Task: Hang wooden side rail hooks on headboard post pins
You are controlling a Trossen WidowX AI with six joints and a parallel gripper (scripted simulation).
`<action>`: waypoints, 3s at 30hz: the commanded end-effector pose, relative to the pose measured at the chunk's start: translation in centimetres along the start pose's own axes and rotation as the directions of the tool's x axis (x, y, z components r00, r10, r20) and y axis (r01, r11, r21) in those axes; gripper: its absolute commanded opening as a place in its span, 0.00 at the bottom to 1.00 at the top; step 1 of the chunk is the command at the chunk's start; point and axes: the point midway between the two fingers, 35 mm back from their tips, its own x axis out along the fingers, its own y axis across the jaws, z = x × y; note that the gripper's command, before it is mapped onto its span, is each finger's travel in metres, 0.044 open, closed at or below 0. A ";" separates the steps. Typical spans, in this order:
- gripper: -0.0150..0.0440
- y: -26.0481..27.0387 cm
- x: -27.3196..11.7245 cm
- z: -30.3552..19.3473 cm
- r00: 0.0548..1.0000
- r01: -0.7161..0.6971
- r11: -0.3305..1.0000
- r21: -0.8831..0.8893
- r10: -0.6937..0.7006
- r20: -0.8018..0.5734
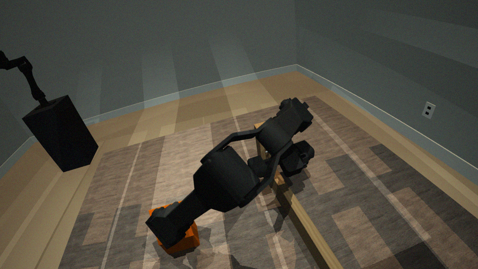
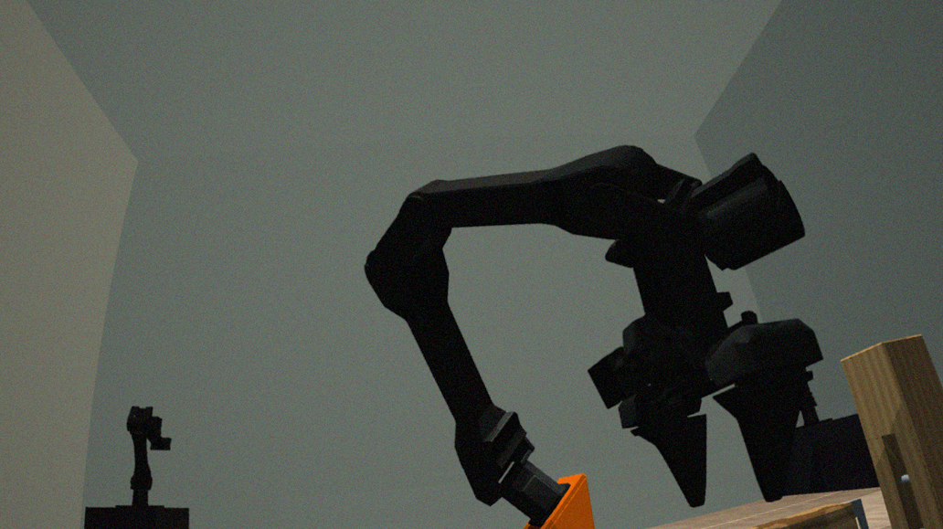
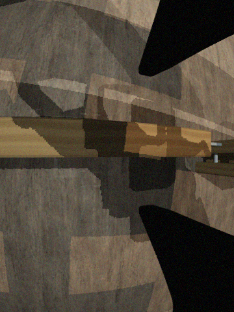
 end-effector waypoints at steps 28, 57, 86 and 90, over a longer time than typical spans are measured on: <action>1.00 0.0 5.0 0.0 1.000 0.005 1.000 -0.007 -0.005 0.006; 0.60 -0.2 7.3 0.1 1.000 0.005 1.000 -0.007 -0.005 0.009; 0.25 0.3 7.1 0.1 1.000 0.005 1.000 -0.007 -0.005 0.009; 0.25 0.4 7.1 0.1 1.000 0.005 1.000 -0.007 -0.005 0.009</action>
